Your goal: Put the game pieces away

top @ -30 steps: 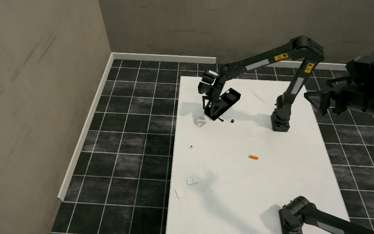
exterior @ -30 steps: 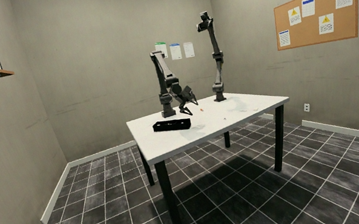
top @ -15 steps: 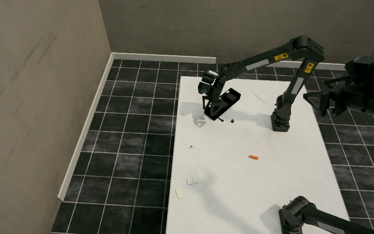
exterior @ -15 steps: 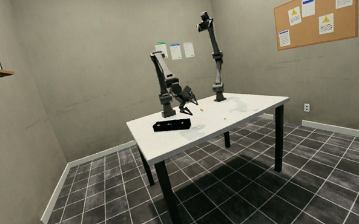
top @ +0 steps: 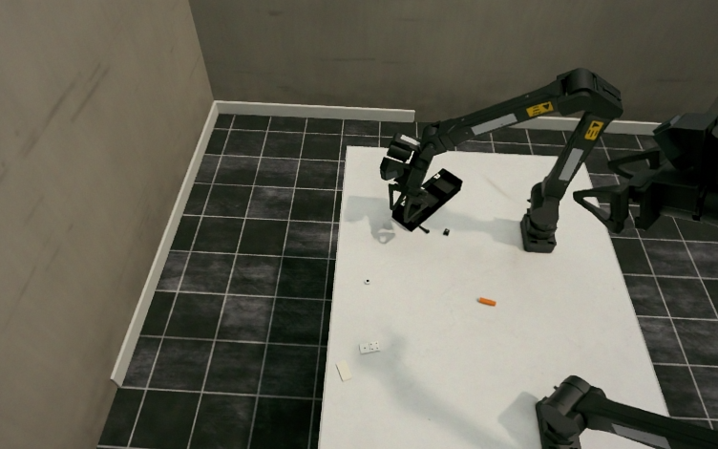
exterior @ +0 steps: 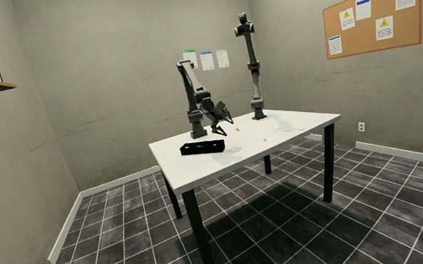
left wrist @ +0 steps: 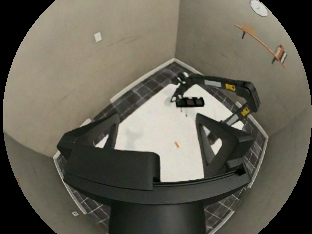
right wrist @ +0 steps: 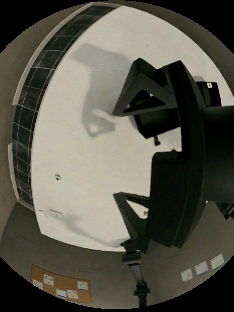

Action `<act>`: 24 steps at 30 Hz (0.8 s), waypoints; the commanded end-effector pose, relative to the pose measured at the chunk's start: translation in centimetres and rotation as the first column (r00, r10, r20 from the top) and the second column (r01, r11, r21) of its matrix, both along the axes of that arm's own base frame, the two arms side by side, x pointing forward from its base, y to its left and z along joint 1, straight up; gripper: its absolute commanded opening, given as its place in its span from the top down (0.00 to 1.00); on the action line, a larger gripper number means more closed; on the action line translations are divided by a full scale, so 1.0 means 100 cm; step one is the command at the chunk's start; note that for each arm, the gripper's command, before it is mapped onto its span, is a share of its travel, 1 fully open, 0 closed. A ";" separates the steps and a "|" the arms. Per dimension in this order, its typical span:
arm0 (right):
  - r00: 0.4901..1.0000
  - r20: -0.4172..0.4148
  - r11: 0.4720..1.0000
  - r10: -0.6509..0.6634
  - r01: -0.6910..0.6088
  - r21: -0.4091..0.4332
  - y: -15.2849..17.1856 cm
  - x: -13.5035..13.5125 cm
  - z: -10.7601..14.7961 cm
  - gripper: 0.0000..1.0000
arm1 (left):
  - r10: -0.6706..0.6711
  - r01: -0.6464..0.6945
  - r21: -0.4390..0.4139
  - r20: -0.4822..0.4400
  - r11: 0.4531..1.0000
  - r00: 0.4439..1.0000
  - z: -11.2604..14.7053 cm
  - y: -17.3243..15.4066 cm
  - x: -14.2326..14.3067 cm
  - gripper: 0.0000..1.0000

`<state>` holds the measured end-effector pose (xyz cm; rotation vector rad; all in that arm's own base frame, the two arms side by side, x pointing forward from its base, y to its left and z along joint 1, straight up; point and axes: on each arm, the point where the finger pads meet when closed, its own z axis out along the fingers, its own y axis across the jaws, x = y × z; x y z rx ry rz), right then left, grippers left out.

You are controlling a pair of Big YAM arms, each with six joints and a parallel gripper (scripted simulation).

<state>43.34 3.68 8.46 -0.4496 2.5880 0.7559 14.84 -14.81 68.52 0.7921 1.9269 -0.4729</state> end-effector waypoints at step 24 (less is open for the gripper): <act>1.000 0.010 1.000 0.000 0.000 -0.001 0.000 0.002 0.004 0.00 | 0.405 -0.405 -0.026 0.017 0.914 0.914 0.013 0.078 0.037 0.00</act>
